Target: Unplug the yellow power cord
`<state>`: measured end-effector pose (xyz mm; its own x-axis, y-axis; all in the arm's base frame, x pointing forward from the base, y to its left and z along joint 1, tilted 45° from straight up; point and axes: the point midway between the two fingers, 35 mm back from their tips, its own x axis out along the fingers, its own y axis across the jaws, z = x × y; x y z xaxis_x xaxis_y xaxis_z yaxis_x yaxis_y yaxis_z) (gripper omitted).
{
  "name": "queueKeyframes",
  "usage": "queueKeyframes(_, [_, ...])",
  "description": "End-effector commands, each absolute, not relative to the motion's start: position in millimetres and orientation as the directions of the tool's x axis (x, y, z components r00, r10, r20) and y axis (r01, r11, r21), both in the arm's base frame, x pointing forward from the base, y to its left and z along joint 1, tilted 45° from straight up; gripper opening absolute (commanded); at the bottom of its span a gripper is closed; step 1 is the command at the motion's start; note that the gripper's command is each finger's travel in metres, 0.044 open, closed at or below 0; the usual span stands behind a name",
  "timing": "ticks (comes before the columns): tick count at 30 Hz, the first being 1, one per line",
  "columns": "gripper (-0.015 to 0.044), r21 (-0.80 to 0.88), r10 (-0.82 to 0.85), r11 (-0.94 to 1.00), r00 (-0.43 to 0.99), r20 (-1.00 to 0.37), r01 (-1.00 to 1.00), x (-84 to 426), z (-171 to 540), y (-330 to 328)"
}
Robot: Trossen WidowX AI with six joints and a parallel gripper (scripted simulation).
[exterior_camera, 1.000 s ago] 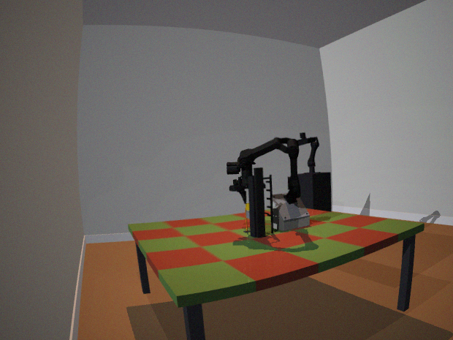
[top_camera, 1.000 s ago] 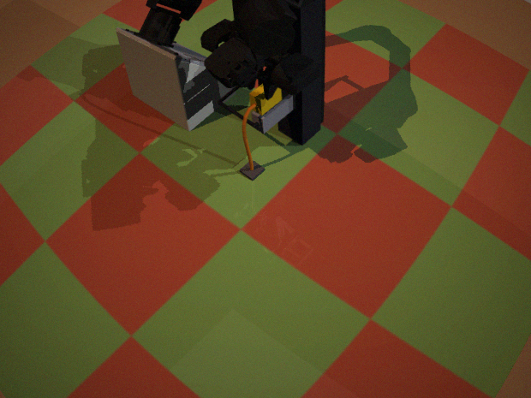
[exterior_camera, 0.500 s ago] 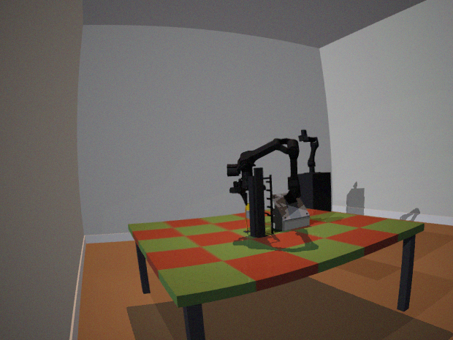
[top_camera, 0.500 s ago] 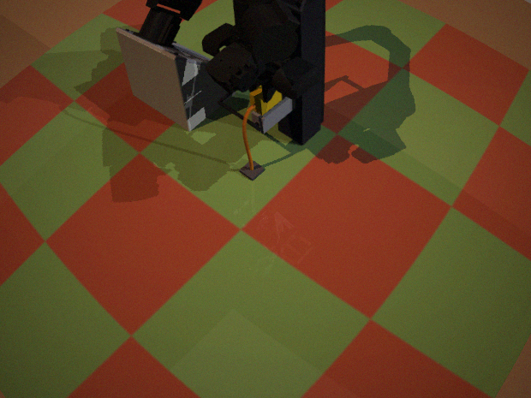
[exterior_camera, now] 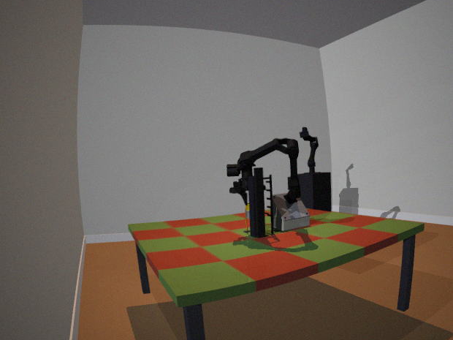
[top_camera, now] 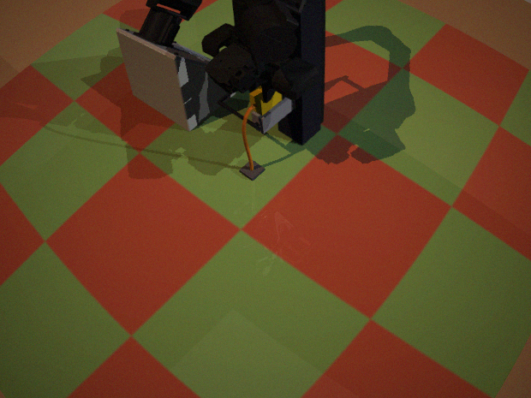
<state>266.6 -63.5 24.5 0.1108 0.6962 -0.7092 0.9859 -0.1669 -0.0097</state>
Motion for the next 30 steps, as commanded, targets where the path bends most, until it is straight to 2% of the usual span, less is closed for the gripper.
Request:
queueKeyframes(1, [0.0, -0.002, 0.688, -0.167, 0.115, -0.716, 0.986, 267.3, 19.1, -71.7])
queueKeyframes(30, [0.0, -0.005, 0.687, -0.173, 0.117, -0.717, 0.985, 260.9, -9.4, -109.3])
